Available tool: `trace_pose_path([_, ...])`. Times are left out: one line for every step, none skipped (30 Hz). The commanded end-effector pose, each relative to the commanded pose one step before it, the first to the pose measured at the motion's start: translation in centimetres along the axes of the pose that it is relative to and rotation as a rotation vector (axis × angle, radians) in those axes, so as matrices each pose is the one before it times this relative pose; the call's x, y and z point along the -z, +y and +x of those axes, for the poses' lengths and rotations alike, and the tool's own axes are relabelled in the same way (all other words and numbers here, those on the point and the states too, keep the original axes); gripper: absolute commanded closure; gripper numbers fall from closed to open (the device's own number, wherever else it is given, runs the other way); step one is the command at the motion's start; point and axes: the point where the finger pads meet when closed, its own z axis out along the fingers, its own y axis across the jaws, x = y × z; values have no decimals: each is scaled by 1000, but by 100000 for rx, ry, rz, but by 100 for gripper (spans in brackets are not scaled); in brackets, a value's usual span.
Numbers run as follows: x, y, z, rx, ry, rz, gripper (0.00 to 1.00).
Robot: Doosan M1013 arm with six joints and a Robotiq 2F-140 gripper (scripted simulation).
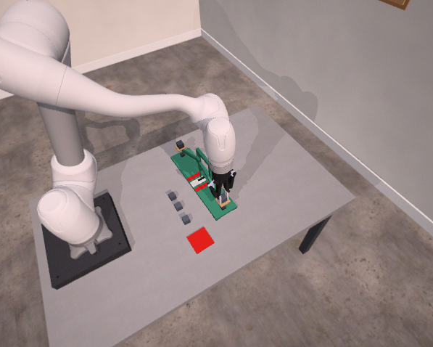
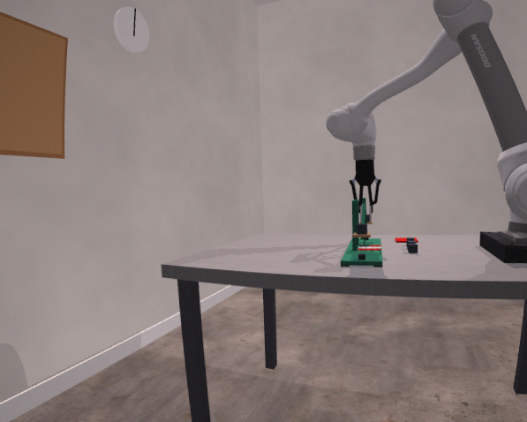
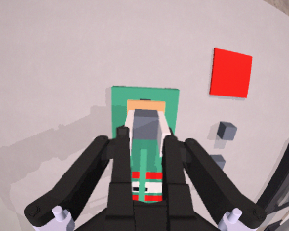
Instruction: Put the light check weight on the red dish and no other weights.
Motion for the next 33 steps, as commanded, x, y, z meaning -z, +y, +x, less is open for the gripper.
trace_pose_path([10, 1, -3, 3, -12, 14, 76])
trace_pose_path([0, 0, 0, 0, 0, 0, 76])
trace_pose_path([0, 0, 0, 0, 0, 0, 76])
trace_pose_path([0, 0, 0, 0, 0, 0, 76])
trace_pose_path([0, 0, 0, 0, 0, 0, 76])
trace_pose_path([0, 0, 0, 0, 0, 0, 76])
trace_pose_path([0, 0, 0, 0, 0, 0, 76])
trace_pose_path([0, 0, 0, 0, 0, 0, 76])
trace_pose_path([0, 0, 0, 0, 0, 0, 76])
trace_pose_path([0, 0, 0, 0, 0, 0, 76])
trace_pose_path([0, 0, 0, 0, 0, 0, 76])
trace_pose_path([0, 0, 0, 0, 0, 0, 76])
trace_pose_path([5, 0, 0, 0, 0, 0, 76])
trace_pose_path([29, 0, 0, 0, 0, 0, 76])
trace_pose_path([73, 0, 0, 0, 0, 0, 76])
trace_pose_path([130, 0, 0, 0, 0, 0, 76])
trace_pose_path([194, 0, 0, 0, 0, 0, 76])
trace_pose_path([263, 0, 0, 0, 0, 0, 76])
trace_pose_path([330, 0, 0, 0, 0, 0, 76])
trace_pose_path([395, 0, 0, 0, 0, 0, 76])
trace_pose_path([454, 0, 0, 0, 0, 0, 76])
trace_pose_path([502, 0, 0, 0, 0, 0, 76])
trace_pose_path([534, 0, 0, 0, 0, 0, 76])
trace_pose_path([0, 0, 0, 0, 0, 0, 76])
trace_pose_path([0, 0, 0, 0, 0, 0, 76])
trace_pose_path([550, 0, 0, 0, 0, 0, 76])
trace_pose_path([550, 0, 0, 0, 0, 0, 76])
trace_pose_path([535, 0, 0, 0, 0, 0, 76])
trace_pose_path([505, 0, 0, 0, 0, 0, 76])
trace_pose_path([463, 0, 0, 0, 0, 0, 76])
trace_pose_path([408, 0, 0, 0, 0, 0, 76])
trace_pose_path([345, 0, 0, 0, 0, 0, 76])
trace_pose_path([276, 0, 0, 0, 0, 0, 76])
